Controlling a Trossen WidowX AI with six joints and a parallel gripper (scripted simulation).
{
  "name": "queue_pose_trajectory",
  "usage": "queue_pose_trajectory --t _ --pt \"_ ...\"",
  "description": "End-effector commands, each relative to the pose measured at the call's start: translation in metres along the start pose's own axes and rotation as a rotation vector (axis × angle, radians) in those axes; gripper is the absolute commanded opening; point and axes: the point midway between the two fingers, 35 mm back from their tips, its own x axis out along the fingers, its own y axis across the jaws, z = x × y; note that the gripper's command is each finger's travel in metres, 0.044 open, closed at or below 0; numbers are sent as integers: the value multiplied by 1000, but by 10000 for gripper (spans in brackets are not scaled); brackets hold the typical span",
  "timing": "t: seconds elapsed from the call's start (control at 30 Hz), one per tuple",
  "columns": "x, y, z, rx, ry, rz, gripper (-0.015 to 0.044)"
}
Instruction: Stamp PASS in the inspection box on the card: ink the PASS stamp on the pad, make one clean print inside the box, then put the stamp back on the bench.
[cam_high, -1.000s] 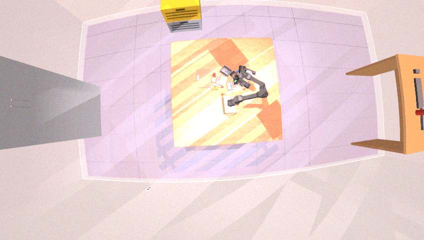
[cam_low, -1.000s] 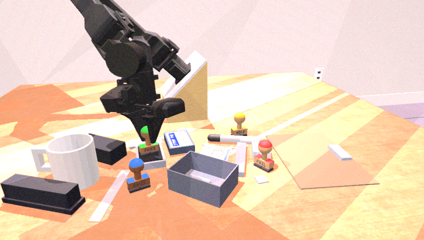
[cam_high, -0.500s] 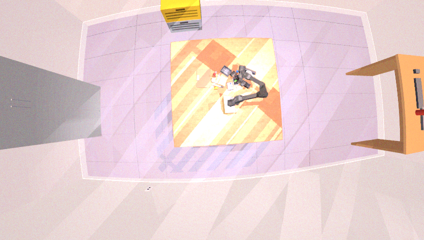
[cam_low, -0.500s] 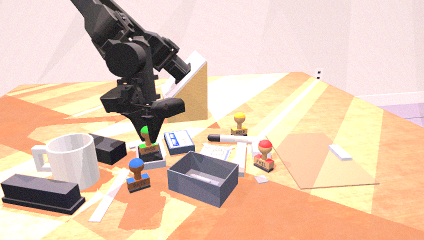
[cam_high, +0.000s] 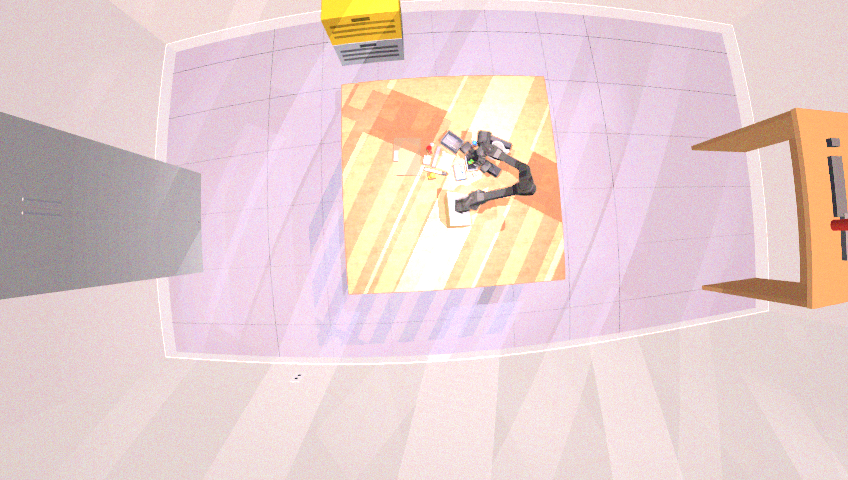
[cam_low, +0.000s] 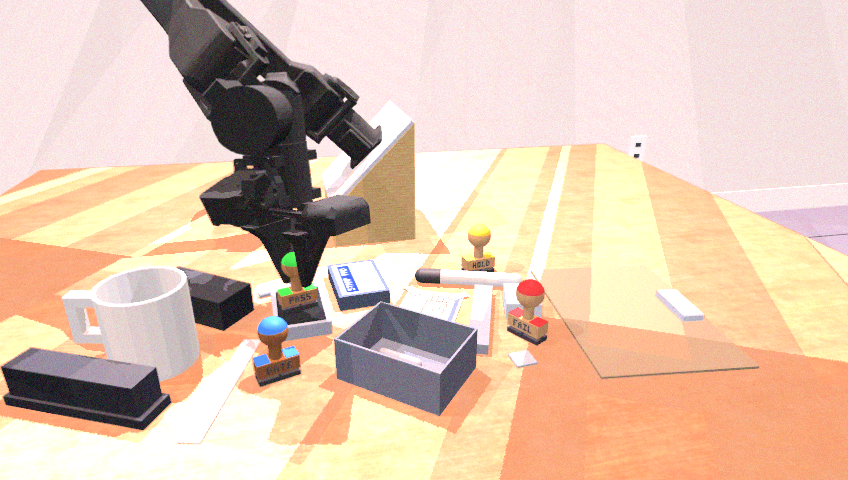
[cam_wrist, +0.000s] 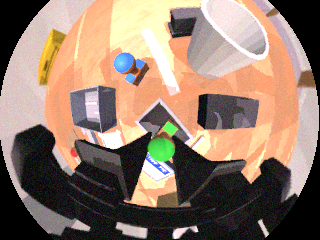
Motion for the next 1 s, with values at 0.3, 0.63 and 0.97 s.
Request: queue_pose_trajectory --t 0.3,0.63,0.97 --pt "0 1 0 0 2 4 0" --pt "-2 1 0 0 2 4 0" --pt "-7 1 0 0 3 4 0"
